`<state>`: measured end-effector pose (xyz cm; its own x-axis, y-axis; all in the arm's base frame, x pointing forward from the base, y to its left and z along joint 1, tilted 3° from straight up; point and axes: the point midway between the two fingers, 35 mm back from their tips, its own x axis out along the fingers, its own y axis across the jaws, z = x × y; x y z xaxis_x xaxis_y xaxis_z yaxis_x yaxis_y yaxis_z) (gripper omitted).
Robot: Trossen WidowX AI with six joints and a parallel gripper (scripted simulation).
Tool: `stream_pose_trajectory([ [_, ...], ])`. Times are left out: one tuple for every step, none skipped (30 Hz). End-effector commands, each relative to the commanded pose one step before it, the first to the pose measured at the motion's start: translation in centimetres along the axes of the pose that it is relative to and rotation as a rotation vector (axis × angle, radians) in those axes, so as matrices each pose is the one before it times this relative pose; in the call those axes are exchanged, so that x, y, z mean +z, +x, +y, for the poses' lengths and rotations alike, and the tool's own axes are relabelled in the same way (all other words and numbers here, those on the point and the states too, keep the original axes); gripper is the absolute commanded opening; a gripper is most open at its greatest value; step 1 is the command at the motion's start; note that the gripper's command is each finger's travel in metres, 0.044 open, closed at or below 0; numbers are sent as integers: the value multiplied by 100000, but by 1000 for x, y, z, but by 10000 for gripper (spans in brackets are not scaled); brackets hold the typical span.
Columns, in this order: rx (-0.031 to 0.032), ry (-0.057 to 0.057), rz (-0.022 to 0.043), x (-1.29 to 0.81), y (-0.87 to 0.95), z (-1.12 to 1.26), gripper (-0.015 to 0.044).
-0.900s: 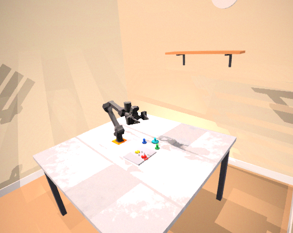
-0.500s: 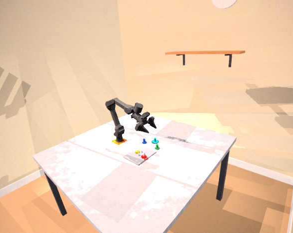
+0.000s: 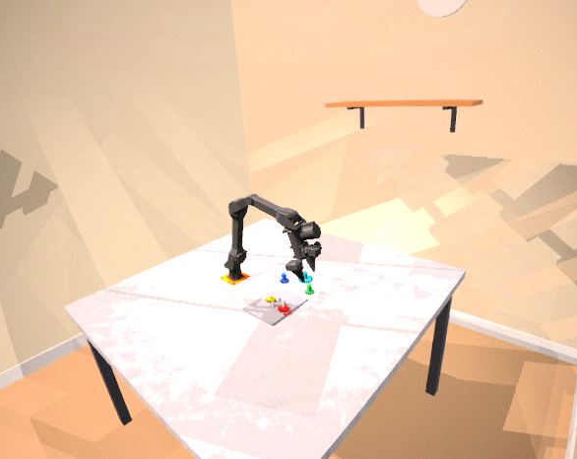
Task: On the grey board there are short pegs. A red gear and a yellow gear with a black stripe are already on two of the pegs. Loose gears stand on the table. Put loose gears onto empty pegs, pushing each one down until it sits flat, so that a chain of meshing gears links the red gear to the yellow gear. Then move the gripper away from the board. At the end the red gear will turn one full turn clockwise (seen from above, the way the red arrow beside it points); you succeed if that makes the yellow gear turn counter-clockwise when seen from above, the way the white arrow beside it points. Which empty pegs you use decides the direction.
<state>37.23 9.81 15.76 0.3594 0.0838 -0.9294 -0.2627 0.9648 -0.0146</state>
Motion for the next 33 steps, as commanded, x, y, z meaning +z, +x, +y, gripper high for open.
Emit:
stream_pose_trajectory([
  [2520,-4985,29270,-1783,2174,2767,440],
  [0,0,0,0,0,0,440],
  [0,0,0,0,0,0,440],
  [0,0,0,0,0,0,440],
  [0,0,0,0,0,0,440],
  [10,1,-9,104,-3,105,440],
  [5,0,-5,53,-1,54,440],
  [0,0,0,0,0,0,440],
  [3,0,-2,24,-1,26,440],
  [0,0,0,3,120,0,440],
  [0,0,0,6,361,0,440],
  [0,0,0,0,541,1,440],
  [0,0,1,-6,360,0,440],
  [0,0,0,-3,120,0,440],
  [0,0,0,0,0,0,440],
  [0,0,0,0,0,0,440],
  [0,0,0,1,26,0,440],
  [0,0,0,4,78,0,440],
  [0,0,0,6,130,1,440],
  [0,0,0,6,161,1,440],
  [0,0,0,5,161,1,440],
  [0,0,0,4,161,1,440],
  [0,0,0,3,161,1,440],
  [0,0,0,2,161,1,440],
  [0,0,0,2,161,1,440],
  [0,0,0,1,161,1,440],
  [0,0,0,0,161,1,440],
  [0,0,0,-1,161,1,440],
  [0,0,0,-2,161,1,440],
  [0,0,1,-3,160,1,440],
  [0,0,1,-4,160,1,440],
  [0,0,1,-5,160,1,440],
  [0,0,1,-6,160,1,440],
])
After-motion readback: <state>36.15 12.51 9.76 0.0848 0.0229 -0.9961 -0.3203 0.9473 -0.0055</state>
